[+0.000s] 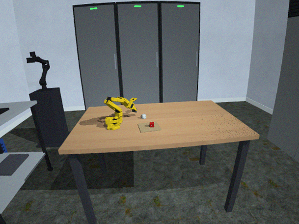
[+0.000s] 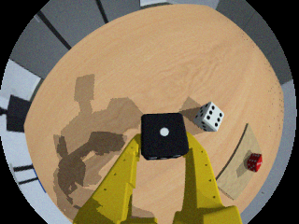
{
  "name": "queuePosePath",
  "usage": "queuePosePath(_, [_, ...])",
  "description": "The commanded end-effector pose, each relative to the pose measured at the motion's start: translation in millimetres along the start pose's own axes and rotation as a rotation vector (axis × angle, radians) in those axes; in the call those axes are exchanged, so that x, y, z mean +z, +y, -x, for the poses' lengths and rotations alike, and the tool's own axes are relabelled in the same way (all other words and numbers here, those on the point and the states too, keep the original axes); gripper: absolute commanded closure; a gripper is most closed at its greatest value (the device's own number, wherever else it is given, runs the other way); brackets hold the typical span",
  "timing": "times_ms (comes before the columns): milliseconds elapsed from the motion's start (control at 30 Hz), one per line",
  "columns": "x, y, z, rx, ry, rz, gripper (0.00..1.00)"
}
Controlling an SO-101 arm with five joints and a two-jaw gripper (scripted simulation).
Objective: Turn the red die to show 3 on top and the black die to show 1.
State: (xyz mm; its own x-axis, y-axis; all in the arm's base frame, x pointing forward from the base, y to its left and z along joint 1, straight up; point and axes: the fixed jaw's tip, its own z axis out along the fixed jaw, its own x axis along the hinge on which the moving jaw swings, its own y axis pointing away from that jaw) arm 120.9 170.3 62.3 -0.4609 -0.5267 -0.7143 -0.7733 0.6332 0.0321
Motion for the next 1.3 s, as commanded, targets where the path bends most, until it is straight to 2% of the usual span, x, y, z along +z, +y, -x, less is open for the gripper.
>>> queuePosePath(0, [0.3, -1.5, 8.1, -0.003, -0.052, -0.004, 1.0])
queuePosePath(267, [6.6, -2.0, 12.0, -0.004, -0.112, -0.004, 1.0])
queuePosePath(533, [15.1, -3.0, 18.0, -0.006, -0.234, -0.004, 1.0])
queuePosePath(767, [17.3, -4.0, 21.4, -0.008, -0.34, -0.005, 1.0])
queuePosePath(1067, [16.2, -4.6, 22.9, -0.01, -0.406, -0.006, 1.0])
queuePosePath(1267, [15.7, -4.7, 23.3, -0.01, -0.422, -0.006, 1.0])
